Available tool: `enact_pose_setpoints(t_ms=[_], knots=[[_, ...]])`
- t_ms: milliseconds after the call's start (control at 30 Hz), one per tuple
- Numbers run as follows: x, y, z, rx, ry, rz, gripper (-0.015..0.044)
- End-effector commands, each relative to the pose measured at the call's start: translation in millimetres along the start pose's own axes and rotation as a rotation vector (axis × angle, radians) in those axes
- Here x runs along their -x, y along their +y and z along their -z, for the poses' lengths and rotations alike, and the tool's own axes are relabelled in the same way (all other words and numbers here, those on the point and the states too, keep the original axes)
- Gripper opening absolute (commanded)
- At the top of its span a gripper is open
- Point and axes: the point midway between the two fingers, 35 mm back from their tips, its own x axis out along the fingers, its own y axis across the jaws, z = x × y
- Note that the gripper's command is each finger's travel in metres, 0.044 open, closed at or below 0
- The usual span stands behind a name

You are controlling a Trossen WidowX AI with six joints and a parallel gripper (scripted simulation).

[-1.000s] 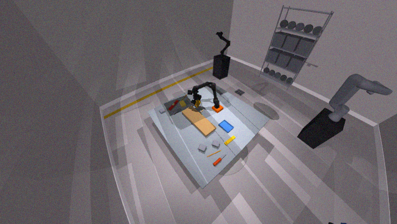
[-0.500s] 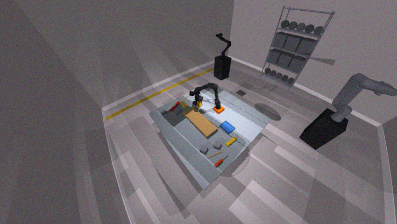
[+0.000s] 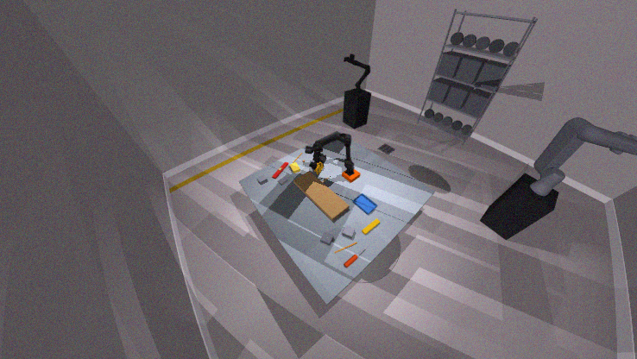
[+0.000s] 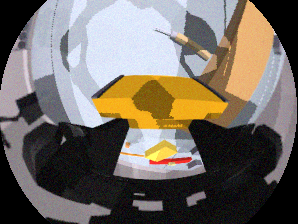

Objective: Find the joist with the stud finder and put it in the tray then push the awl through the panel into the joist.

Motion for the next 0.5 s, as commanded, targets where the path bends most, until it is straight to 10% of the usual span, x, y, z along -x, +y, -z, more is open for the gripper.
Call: enact_pose_setpoints(t_ms=[0,467], knots=[[1.7,0.5,0.3,-0.006,0.030,-0.002,0.0000],[1.2,0.5,-1.7,-0.007,0.094,-0.002,0.0000]])
